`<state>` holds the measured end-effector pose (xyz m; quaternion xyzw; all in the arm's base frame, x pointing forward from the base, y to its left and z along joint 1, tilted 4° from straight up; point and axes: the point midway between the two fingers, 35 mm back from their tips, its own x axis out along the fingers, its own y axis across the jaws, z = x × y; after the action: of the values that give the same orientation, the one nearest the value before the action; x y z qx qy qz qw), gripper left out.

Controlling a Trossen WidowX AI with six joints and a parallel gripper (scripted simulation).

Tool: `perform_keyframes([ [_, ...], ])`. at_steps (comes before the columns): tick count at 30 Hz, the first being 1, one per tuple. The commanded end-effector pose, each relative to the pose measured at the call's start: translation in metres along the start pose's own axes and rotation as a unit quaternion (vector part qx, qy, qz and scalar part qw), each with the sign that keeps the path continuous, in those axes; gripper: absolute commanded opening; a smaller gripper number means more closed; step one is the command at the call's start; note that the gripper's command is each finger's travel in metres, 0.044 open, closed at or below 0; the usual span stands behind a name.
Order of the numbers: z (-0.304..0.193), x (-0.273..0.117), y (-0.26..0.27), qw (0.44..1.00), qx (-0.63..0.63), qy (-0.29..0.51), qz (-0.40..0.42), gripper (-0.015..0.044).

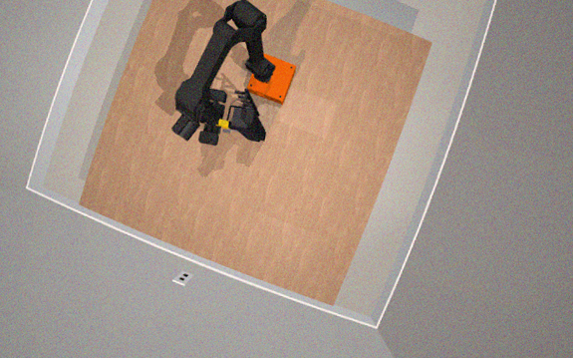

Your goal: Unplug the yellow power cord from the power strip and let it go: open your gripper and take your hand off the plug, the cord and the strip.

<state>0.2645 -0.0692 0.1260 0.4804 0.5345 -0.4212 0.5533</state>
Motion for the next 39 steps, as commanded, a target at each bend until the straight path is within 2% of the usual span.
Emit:
perform_keyframes([
  [1, 0.000, 0.007, -0.002, 1.000, 0.002, 0.000, -0.005, 0.0160],
  [7, 0.000, 0.007, -0.002, 1.000, 0.002, 0.000, -0.005, 0.0160],
  [9, 0.000, 0.005, -0.001, 1.000, 0.000, 0.001, -0.001, 0.0107],
  [25, 0.000, 0.005, -0.001, 1.000, 0.000, 0.001, -0.001, 0.0000],
  [39, 0.018, 0.004, 0.001, 1.000, 0.001, -0.001, -0.002, 0.0000],
])
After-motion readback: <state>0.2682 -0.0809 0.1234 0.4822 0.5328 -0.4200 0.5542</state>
